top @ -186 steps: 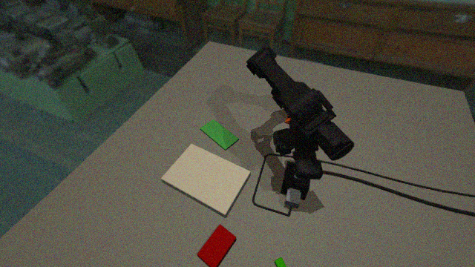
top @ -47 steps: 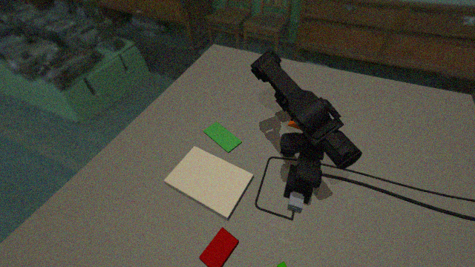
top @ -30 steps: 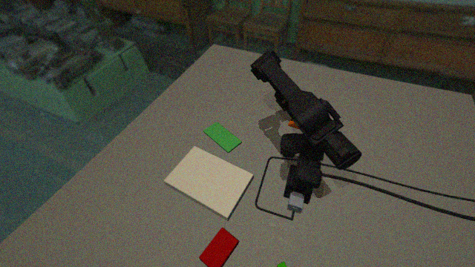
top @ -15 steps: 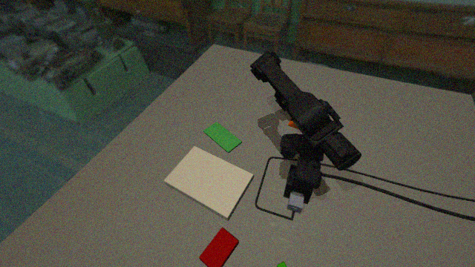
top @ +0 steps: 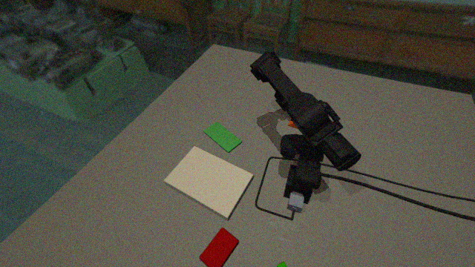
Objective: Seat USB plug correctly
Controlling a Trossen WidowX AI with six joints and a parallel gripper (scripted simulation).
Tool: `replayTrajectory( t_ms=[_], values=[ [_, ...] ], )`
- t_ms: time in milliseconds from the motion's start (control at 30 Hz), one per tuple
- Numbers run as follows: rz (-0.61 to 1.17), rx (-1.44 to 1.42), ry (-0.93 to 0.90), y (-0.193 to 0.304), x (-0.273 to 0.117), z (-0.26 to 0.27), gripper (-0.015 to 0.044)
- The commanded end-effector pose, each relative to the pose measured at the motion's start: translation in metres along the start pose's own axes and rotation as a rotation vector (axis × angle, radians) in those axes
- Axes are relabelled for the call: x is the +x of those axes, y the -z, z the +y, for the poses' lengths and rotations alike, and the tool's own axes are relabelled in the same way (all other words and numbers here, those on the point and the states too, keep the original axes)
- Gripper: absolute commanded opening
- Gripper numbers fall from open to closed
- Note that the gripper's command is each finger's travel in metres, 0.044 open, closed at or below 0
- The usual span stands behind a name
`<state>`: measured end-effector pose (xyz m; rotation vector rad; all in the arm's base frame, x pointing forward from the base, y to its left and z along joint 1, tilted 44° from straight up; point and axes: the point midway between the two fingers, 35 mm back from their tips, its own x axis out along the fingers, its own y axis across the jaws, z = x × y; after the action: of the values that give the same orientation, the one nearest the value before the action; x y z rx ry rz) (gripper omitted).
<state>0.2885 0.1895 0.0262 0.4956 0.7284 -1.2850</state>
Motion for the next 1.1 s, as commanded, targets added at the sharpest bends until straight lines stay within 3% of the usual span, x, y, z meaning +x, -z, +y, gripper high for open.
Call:
replayTrajectory(
  t_ms=[0,1067],
  values=[
    [0.000,-0.001,-0.004,-0.0002,0.0002,0.0004,0.0000],
    [0.000,-0.001,-0.004,-0.0002,0.0040,0.0005,0.0000]
  ],
)
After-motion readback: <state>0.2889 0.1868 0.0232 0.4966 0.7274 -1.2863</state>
